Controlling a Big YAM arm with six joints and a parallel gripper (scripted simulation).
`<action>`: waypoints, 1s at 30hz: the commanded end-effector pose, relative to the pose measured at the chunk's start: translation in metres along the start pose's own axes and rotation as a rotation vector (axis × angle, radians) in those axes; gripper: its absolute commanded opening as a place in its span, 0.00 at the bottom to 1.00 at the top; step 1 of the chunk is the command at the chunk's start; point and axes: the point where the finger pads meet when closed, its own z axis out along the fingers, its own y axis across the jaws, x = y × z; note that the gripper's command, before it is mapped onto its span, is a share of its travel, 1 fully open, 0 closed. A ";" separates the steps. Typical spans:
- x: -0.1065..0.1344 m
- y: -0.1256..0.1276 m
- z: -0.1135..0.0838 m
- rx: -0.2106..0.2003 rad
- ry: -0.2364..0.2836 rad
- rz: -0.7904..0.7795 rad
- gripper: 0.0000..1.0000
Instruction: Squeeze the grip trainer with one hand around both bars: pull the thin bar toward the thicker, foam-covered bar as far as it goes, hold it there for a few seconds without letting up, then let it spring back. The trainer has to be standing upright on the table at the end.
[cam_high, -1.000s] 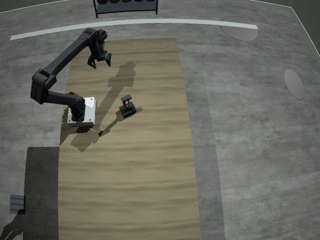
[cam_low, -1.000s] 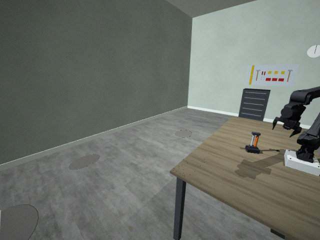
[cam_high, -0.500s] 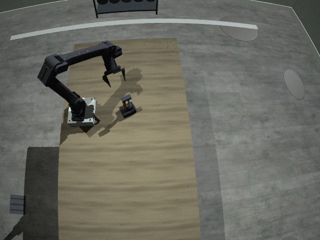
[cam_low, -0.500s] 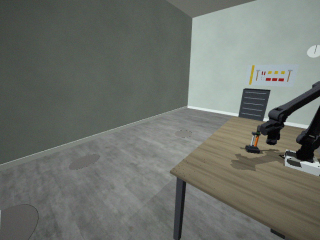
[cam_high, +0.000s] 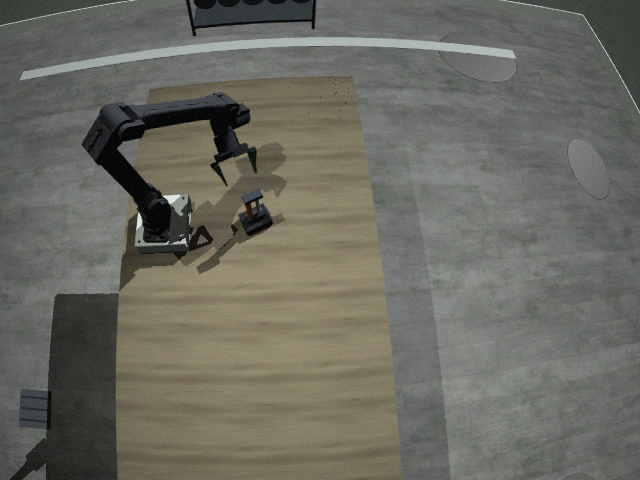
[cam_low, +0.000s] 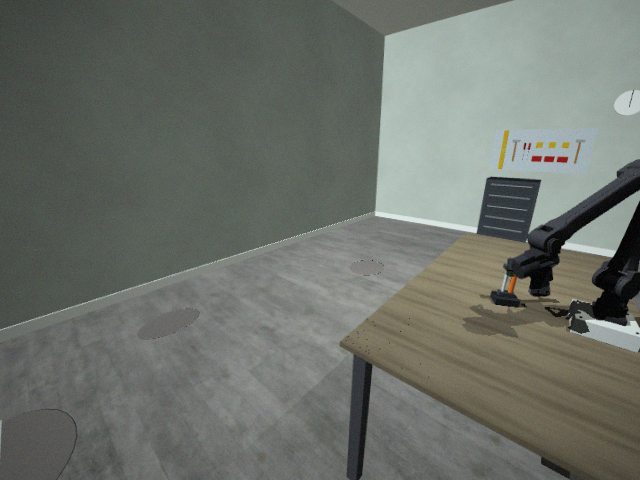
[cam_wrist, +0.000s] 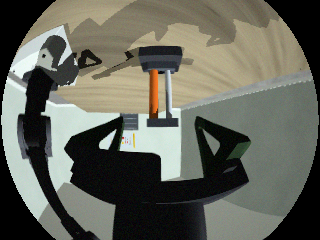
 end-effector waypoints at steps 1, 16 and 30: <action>-0.001 -0.011 -0.007 0.018 -0.008 -0.015 1.00; -0.001 -0.011 -0.007 0.018 -0.008 -0.015 0.76; -0.001 -0.005 0.002 0.005 -0.003 -0.017 0.76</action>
